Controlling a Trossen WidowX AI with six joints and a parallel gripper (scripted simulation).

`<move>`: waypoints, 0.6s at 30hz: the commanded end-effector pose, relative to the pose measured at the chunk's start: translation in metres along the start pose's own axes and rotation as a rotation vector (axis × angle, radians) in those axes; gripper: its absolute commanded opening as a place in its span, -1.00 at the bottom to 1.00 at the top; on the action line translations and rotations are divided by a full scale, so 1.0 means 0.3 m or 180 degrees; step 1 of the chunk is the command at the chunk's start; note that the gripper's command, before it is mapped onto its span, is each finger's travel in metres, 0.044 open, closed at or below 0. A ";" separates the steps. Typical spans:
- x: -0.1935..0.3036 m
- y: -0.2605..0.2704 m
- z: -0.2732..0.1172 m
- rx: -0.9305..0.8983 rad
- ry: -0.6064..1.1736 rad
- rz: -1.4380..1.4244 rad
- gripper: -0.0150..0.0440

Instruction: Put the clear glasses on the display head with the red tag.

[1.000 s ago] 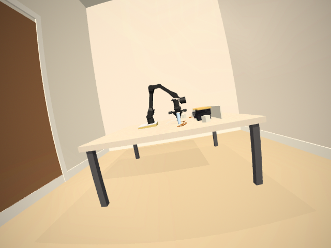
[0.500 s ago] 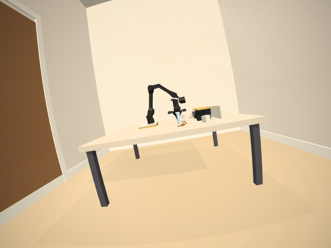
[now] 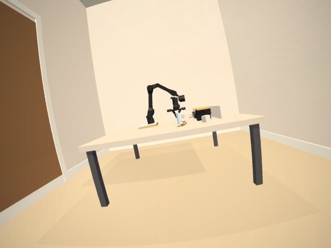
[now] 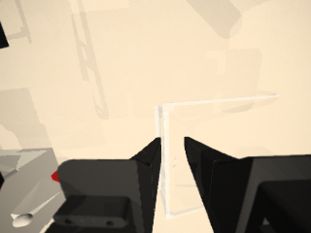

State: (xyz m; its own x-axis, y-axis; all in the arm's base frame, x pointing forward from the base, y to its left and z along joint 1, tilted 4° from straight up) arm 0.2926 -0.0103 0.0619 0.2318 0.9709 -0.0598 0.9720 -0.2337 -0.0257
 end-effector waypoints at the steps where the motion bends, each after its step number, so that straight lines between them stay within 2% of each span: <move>1: 0.005 0.026 -0.098 -0.0083 0.0009 0.0001 -0.13; 5: 0.006 0.028 -0.118 -0.0083 0.0009 0.0001 -0.13; 9: 0.006 0.031 -0.100 -0.0096 0.0022 -0.0010 0.19; 18: 0.001 0.002 -0.111 -0.0081 0.0009 -0.0002 0.19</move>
State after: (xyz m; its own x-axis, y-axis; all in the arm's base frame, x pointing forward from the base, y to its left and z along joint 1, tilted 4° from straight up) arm 0.3006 -0.0088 0.0919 0.2284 0.9721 -0.0538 0.9735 -0.2286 0.0009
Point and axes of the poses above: the point midway between the two fingers, 35 mm back from their tips, its own z axis out along the fingers, its own y axis across the jaws, x = y × z, the point moved 2 cm from there along -z, back along the fingers, and after that the axes turned 13 degrees about z, right-handed, at the moved point
